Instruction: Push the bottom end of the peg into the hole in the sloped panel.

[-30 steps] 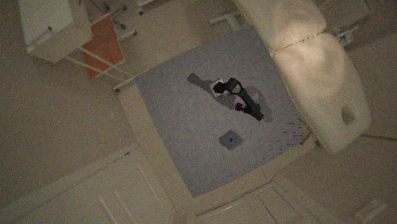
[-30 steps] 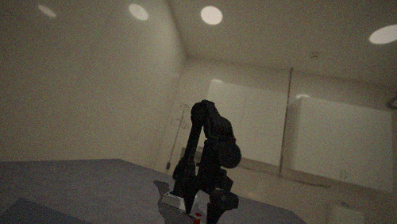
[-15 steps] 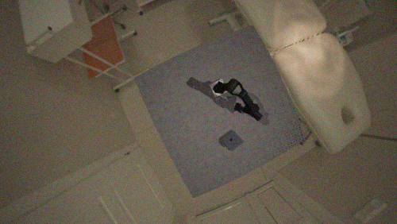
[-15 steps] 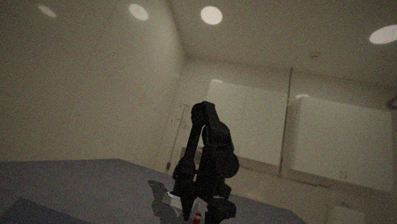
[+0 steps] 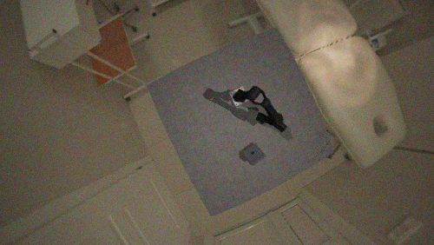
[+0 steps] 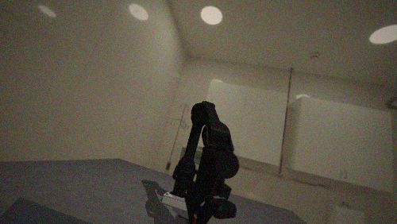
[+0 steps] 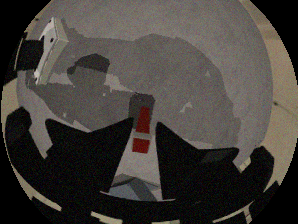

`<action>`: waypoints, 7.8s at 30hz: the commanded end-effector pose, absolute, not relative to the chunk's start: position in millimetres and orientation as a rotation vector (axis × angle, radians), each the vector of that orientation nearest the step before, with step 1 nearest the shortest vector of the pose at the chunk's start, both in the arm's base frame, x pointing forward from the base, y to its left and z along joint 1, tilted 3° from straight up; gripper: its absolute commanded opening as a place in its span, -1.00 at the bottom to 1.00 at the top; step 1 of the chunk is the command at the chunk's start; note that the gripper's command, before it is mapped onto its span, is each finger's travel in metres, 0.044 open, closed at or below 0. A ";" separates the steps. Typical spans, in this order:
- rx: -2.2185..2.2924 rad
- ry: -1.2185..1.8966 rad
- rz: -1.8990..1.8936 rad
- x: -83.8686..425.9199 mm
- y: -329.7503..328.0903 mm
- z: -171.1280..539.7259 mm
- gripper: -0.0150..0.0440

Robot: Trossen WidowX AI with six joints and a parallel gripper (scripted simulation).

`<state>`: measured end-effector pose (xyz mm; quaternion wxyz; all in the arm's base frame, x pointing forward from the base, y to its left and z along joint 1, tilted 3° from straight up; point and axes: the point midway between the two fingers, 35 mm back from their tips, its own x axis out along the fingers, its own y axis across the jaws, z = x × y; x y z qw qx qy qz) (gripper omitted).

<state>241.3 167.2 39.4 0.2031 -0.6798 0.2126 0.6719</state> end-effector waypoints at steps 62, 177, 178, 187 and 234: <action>-1.815 0.583 1.753 271.2 152.8 120.2 -0.49; -1.635 0.487 1.108 356.5 10.1 149.3 -0.49; -1.635 0.486 1.102 356.8 8.6 149.7 -0.49; -1.633 0.481 1.049 359.6 -5.3 153.4 -0.49; -1.633 0.472 0.932 397.0 -26.4 118.4 -0.49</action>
